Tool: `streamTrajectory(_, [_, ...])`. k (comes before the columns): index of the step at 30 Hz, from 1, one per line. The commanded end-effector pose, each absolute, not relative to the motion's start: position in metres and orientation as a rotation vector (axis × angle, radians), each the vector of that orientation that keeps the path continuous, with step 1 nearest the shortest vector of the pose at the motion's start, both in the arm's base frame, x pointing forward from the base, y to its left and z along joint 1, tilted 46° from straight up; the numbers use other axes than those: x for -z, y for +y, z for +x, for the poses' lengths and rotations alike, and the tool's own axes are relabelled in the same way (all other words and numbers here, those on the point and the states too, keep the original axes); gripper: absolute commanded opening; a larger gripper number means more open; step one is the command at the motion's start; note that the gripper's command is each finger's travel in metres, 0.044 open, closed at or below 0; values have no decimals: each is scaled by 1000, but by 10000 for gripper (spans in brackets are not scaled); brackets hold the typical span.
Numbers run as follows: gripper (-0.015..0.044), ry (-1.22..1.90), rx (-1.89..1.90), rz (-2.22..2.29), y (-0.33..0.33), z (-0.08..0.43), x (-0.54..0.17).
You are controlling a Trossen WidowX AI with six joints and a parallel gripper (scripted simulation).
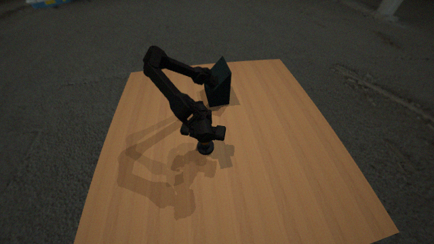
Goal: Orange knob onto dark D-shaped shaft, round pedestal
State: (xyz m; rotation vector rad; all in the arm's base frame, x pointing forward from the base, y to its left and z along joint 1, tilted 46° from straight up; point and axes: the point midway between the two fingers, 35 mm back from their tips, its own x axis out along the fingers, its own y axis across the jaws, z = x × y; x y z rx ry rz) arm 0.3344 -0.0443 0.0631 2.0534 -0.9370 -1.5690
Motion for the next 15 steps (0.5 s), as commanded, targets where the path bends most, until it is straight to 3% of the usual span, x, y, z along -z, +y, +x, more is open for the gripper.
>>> streamTrajectory(1, [0, -931, 1566, 2052, -43, 335, -65])
streamTrajectory(7, [0, -750, 1589, 1920, -43, 337, -66])
streamTrajectory(15, [0, -741, 1590, 1912, -44, 336, -64])
